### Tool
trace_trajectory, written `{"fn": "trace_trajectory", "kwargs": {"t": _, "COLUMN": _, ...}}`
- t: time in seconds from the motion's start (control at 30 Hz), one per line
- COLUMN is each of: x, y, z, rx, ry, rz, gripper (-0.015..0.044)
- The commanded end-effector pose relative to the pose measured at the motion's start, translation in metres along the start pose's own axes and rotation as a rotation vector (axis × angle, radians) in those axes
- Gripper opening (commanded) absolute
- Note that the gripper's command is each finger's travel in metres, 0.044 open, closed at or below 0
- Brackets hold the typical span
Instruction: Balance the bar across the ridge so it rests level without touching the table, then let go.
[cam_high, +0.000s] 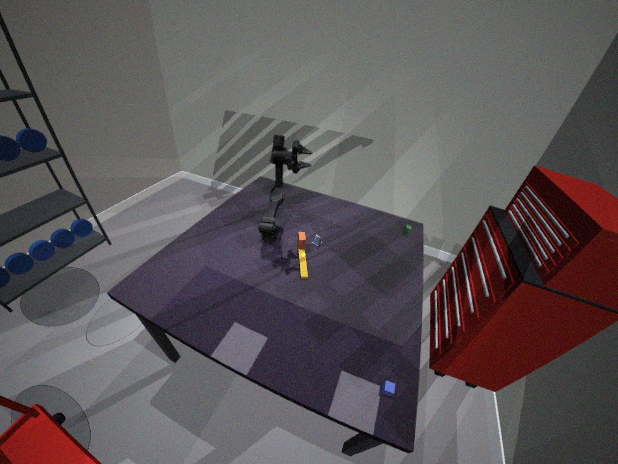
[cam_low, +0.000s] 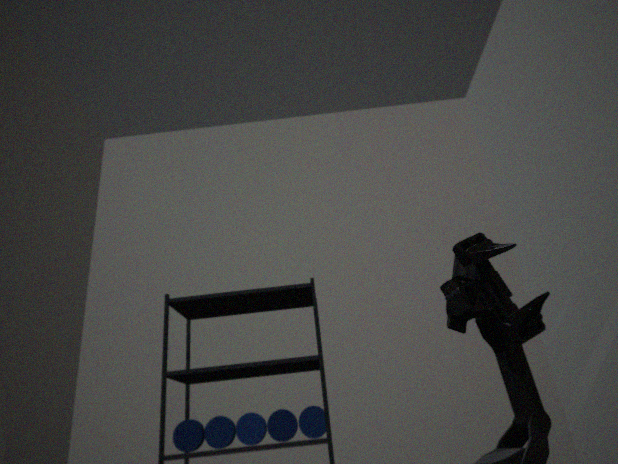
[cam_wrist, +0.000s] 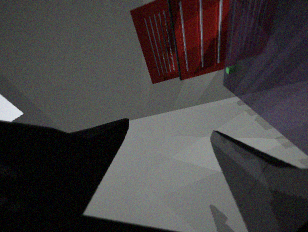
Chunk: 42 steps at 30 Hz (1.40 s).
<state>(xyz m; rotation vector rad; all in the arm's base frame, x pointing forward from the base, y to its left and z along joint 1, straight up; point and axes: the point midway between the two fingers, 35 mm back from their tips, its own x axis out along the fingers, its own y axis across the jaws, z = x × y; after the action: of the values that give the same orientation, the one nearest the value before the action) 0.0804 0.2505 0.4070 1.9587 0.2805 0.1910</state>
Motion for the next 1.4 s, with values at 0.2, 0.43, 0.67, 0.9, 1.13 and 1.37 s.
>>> {"fn": "trace_trajectory", "kwargs": {"t": 0.2, "x": -0.007, "y": 0.021, "z": 0.019, "rx": 0.007, "ry": -0.020, "rz": 0.028, "gripper": 0.0315}}
{"fn": "trace_trajectory", "kwargs": {"t": 0.43, "x": -0.018, "y": 0.053, "z": 0.055, "rx": 0.036, "ry": -0.059, "rz": 0.050, "gripper": 0.0315}}
{"fn": "trace_trajectory", "kwargs": {"t": 0.67, "x": -0.024, "y": 0.078, "z": 0.094, "rx": 0.071, "ry": -0.105, "rz": 0.037, "gripper": 0.0315}}
{"fn": "trace_trajectory", "kwargs": {"t": 0.9, "x": -0.023, "y": 0.094, "z": 0.137, "rx": 0.092, "ry": -0.162, "rz": -0.006, "gripper": 0.0315}}
{"fn": "trace_trajectory", "kwargs": {"t": 1.13, "x": -0.017, "y": 0.099, "z": 0.178, "rx": 0.108, "ry": -0.217, "rz": -0.083, "gripper": 0.0315}}
{"fn": "trace_trajectory", "kwargs": {"t": 1.37, "x": -0.007, "y": 0.096, "z": 0.218, "rx": 0.108, "ry": -0.268, "rz": -0.190, "gripper": 0.0315}}
